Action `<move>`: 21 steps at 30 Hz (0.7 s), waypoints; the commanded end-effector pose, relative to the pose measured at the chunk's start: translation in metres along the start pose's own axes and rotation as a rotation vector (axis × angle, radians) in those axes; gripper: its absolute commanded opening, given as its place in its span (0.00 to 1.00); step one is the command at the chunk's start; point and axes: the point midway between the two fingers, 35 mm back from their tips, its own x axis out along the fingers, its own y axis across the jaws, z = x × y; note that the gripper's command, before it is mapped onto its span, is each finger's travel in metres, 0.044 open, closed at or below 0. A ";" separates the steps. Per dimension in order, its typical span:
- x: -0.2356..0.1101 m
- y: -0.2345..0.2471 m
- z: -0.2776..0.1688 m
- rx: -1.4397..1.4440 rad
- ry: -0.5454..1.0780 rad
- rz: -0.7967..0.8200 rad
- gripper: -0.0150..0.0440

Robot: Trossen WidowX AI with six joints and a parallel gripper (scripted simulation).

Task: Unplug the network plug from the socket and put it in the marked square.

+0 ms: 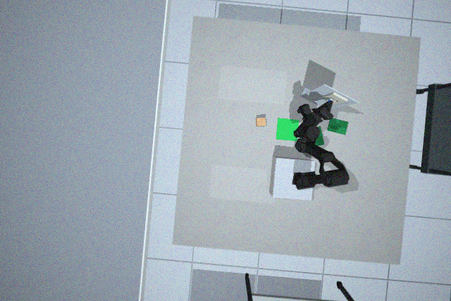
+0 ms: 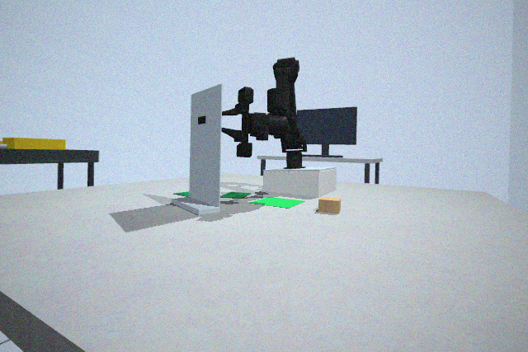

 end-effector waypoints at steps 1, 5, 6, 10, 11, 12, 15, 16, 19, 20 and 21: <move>0.006 0.003 0.002 -0.002 -0.005 0.005 0.52; 0.009 0.003 0.003 -0.002 -0.005 0.005 0.47; 0.009 0.003 0.003 -0.002 -0.005 0.005 0.43; 0.009 0.003 0.003 -0.002 -0.005 0.005 0.38; 0.009 0.003 0.003 -0.002 -0.005 0.005 0.37; 0.009 0.003 0.003 -0.002 -0.005 0.005 0.36; 0.009 0.003 0.003 -0.002 -0.005 0.005 0.33; 0.009 0.003 0.003 -0.002 -0.005 0.005 0.32; 0.009 0.003 0.003 -0.002 -0.005 0.005 0.28; 0.009 0.003 0.003 -0.002 -0.005 0.005 0.27; 0.009 0.003 0.003 -0.002 -0.005 0.005 0.26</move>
